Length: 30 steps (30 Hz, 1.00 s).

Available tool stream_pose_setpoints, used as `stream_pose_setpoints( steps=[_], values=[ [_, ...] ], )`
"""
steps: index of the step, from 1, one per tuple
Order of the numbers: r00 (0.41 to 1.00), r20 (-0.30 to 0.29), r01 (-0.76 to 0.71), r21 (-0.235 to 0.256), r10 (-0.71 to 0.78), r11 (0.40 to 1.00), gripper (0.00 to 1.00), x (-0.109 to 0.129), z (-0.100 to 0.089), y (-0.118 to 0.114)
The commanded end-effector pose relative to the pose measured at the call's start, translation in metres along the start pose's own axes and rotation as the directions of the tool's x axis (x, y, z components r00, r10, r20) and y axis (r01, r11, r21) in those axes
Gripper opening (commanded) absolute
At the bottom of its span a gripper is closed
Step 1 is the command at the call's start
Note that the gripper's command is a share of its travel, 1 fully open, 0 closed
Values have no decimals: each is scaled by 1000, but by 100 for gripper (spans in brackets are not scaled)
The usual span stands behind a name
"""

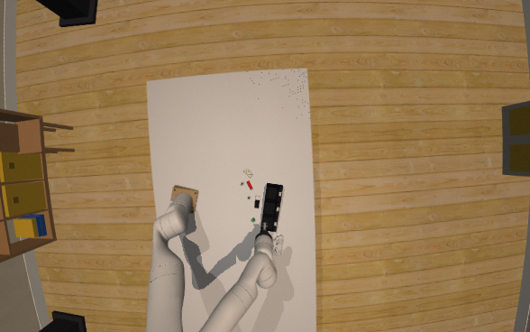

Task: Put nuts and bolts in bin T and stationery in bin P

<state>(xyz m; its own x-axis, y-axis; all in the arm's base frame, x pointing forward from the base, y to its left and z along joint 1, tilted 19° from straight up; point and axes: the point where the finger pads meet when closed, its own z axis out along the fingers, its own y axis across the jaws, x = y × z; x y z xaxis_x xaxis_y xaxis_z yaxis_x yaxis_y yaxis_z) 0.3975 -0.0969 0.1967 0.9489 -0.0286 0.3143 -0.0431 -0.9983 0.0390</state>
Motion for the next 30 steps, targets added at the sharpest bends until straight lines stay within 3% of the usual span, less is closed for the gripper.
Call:
stream_pose_setpoints(
  steps=[1, 3, 22, 30],
  values=[
    [1000, -6, -3, -4, 3, 1000, 9, 3, -4, 3],
    [1000, -5, -3, -5, 3, 1000, 9, 2, -3, 4],
    [1000, -2, -9, -13, 9, 1000, 9, 6, -2, -78],
    [1000, -4, -8, -9, 8, 1000, 9, 6, -1, -79]
  ],
)
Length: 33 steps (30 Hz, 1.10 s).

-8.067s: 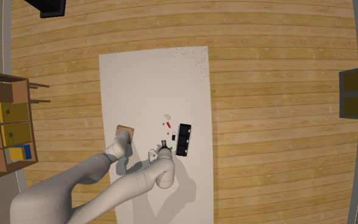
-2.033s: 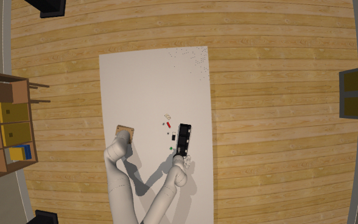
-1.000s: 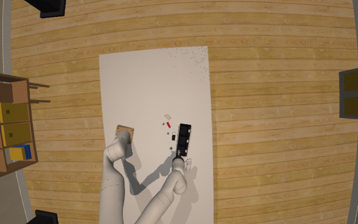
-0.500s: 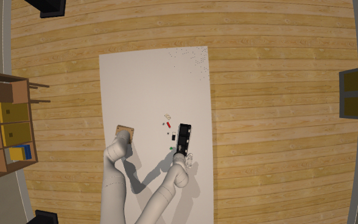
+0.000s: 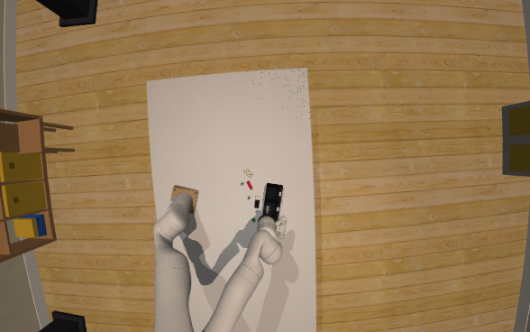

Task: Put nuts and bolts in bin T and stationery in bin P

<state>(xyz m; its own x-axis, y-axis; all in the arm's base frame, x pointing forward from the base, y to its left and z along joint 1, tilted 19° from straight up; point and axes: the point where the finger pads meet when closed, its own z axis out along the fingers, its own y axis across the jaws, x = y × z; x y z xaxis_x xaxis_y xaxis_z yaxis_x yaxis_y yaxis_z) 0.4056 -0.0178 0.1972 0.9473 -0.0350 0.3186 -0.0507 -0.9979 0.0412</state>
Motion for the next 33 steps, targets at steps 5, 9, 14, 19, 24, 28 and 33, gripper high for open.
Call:
stream_pose_setpoints(
  steps=[5, 9, 14, 19, 24, 28, 33],
  values=[
    [1000, -2, -1, 2, 1, 1000, 9, 0, 12, -2],
    [1000, -1, -1, 2, 1, 1000, 9, 0, 23, -2],
    [1000, -1, 0, 2, 0, 1000, 9, 0, 36, -2],
    [1000, -1, 0, 3, 0, 1000, 9, 0, 44, -2],
    [1000, -1, 0, 3, 0, 1000, 9, 0, 58, -2],
    [1000, 0, 0, 2, 0, 1000, 9, -1, 61, -2],
    [1000, 1, -1, 1, 1, 1000, 9, -1, 61, -2]
  ],
)
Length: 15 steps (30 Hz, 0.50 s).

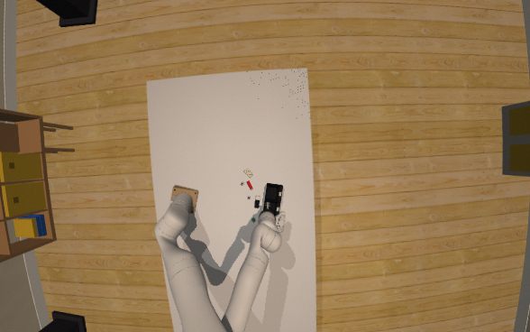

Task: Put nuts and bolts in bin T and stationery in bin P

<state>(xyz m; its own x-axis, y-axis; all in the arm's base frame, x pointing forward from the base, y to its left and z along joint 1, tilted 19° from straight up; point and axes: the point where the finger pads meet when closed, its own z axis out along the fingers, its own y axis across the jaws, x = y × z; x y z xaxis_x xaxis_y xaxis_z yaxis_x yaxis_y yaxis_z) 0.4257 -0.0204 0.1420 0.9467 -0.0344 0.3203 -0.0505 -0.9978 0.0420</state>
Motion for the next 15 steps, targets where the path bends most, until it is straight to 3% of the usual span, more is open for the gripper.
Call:
stream_pose_setpoints(
  steps=[1, 15],
  values=[
    [1000, 3, -1, 1, 1, 1000, 9, -2, 2, -1],
    [1000, 1, 1, 0, -1, 1000, 9, -1, 1, 0]
  ],
)
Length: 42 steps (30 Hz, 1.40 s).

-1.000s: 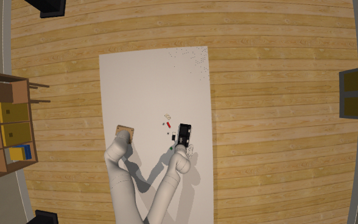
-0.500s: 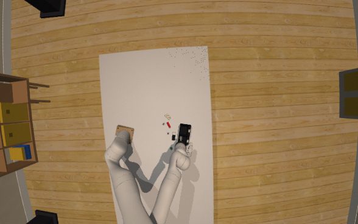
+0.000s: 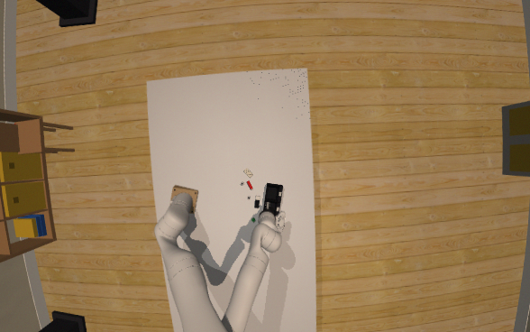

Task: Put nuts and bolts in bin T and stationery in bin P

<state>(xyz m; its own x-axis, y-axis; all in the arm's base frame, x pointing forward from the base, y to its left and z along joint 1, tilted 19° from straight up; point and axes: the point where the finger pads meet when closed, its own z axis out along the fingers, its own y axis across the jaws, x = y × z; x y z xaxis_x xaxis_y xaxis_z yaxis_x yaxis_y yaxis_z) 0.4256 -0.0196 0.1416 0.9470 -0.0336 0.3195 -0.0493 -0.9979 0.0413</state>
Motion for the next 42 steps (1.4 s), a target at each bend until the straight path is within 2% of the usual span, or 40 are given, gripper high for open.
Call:
stream_pose_setpoints(
  steps=[1, 30, 42],
  values=[
    [1000, 1, 0, -1, 0, 1000, 9, -1, 0, 0],
    [1000, 1, 0, -1, 0, 1000, 9, -1, 0, 0],
    [1000, 1, 2, -4, -2, 1000, 9, 0, -14, 1]
  ],
)
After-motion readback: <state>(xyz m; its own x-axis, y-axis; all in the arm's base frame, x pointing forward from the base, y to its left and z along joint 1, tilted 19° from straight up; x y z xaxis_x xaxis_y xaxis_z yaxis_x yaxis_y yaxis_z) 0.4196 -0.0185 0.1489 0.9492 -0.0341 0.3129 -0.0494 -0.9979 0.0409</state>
